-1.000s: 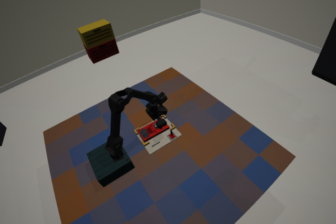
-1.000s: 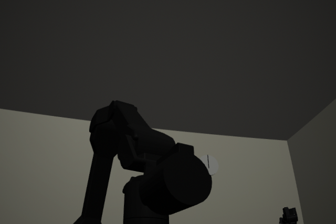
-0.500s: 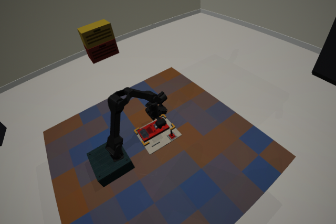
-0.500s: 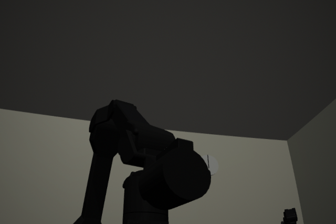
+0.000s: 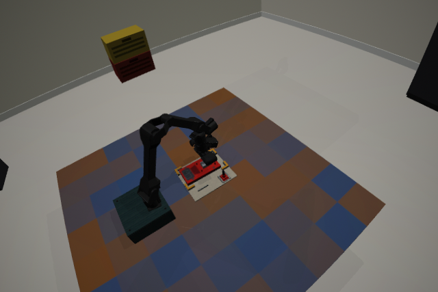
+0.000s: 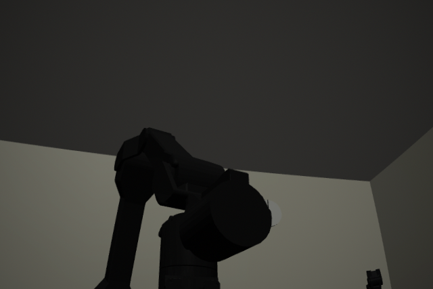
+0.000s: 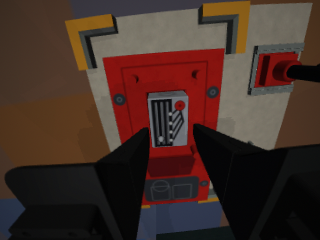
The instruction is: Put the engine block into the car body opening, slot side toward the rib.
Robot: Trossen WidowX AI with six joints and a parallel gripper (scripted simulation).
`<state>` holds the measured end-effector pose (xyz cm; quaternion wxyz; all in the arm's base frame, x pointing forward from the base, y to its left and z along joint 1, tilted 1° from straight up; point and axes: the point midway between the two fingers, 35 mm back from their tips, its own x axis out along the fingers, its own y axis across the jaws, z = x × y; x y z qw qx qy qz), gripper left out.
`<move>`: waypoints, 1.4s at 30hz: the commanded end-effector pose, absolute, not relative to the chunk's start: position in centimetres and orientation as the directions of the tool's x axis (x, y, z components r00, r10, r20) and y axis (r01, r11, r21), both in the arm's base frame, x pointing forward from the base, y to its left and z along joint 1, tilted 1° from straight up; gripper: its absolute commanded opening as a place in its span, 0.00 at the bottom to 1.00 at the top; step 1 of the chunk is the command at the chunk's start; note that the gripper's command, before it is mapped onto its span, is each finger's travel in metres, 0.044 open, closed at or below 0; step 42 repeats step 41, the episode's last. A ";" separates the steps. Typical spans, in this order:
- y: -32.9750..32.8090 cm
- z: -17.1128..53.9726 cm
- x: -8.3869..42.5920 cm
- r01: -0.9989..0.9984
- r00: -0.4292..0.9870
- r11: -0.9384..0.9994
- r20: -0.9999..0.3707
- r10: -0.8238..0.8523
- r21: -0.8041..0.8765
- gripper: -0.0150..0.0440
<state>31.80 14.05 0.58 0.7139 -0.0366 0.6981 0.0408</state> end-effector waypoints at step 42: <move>14.1 1.7 31.9 -0.113 0.021 0.994 -1.000 0.011 0.009 0.78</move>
